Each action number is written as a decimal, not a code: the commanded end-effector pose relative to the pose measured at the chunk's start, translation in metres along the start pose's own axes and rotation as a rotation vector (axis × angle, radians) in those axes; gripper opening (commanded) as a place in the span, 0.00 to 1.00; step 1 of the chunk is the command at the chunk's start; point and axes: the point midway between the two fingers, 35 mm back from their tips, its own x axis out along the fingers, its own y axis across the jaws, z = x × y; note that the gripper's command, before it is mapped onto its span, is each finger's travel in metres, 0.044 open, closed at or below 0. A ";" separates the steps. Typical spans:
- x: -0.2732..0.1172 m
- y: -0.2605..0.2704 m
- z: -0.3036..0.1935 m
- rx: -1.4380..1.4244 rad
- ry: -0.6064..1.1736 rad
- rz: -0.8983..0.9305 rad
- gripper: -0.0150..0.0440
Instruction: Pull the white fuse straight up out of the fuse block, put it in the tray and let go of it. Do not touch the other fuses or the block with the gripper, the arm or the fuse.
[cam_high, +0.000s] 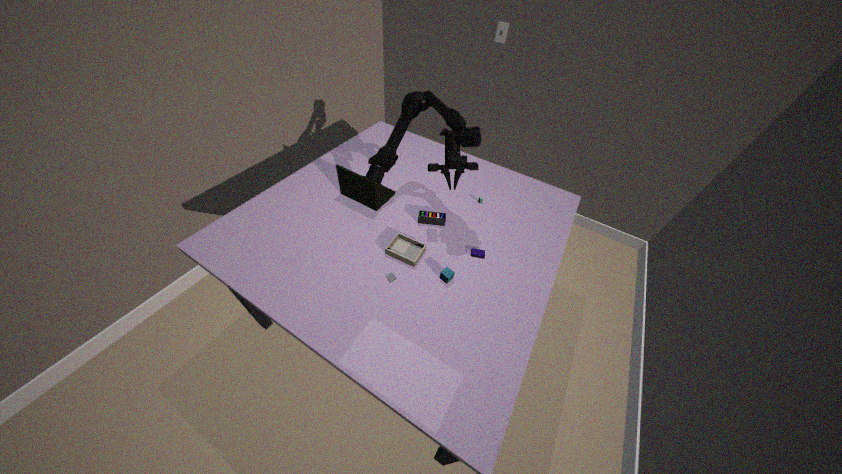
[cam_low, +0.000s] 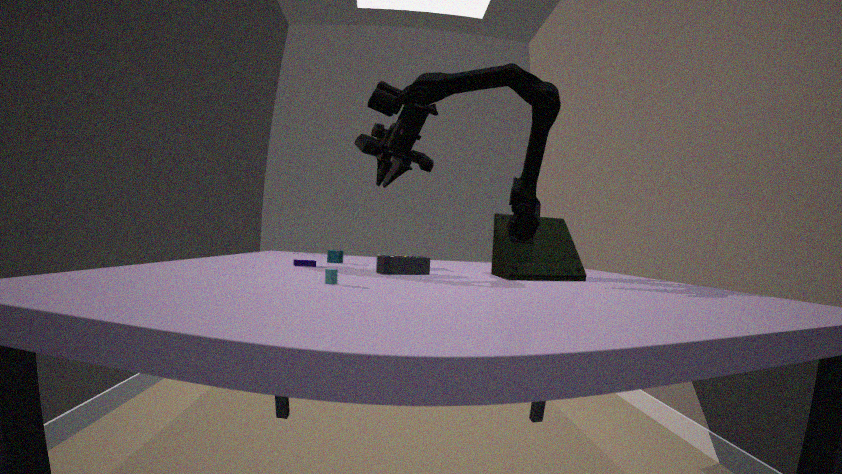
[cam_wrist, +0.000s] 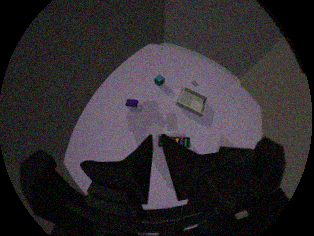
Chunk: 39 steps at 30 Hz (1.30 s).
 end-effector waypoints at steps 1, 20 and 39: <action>0.048 -0.021 -0.028 0.023 0.240 -0.064 0.36; 0.102 -0.043 -0.068 0.099 0.546 -0.110 0.36; 0.118 -0.044 -0.077 0.099 0.547 -0.110 0.36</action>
